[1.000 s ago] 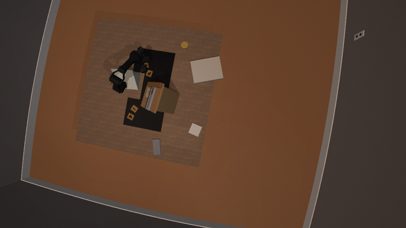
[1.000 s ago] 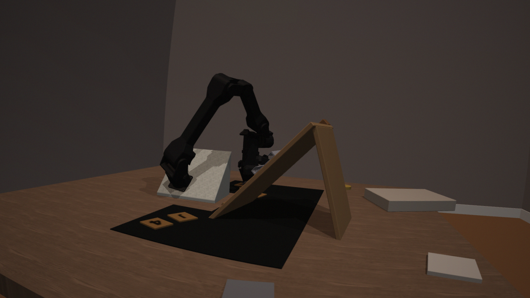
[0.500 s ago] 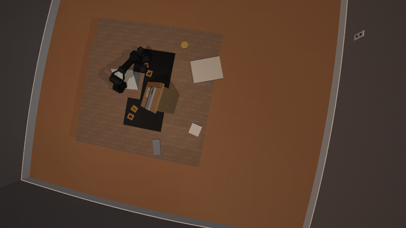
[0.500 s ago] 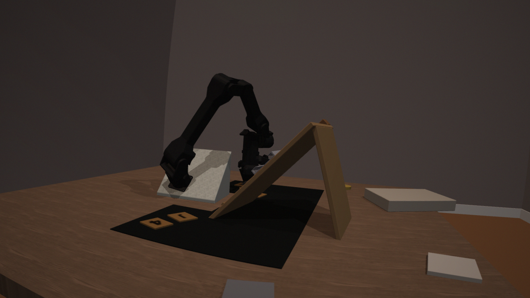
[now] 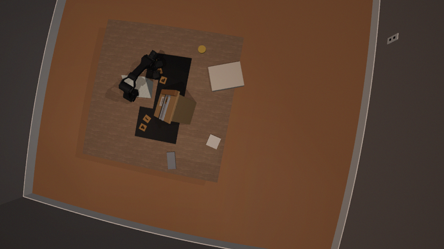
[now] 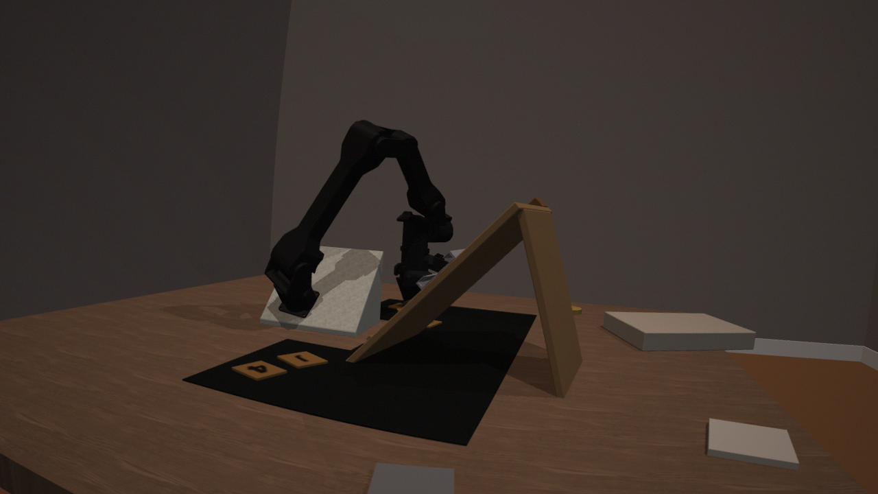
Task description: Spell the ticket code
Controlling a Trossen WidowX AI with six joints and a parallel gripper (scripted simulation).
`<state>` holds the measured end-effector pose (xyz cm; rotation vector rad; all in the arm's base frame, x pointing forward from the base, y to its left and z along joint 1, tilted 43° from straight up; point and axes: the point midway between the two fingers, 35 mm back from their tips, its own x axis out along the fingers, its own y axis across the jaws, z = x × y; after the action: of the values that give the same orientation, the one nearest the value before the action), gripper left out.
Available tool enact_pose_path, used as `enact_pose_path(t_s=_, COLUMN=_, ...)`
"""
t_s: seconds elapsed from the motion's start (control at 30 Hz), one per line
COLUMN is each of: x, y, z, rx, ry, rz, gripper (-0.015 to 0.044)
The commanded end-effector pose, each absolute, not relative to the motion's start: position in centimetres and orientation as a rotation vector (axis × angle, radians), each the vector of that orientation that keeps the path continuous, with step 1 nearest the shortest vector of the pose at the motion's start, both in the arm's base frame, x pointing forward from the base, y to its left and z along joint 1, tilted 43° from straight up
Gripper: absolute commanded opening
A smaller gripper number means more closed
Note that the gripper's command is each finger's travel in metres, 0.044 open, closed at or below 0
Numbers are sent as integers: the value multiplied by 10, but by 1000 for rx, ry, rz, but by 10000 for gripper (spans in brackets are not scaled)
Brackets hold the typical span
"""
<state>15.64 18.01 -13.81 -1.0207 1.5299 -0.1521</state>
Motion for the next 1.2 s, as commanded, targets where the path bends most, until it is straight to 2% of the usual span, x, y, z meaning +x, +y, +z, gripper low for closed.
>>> enact_pose_path(t_s=0.0, x=156, y=182, z=-136, rx=-1016, ry=1532, rz=-153, gripper=0)
enact_pose_path(t_s=1.17, x=155, y=193, z=-121, rx=-1016, ry=1532, rz=-153, gripper=0)
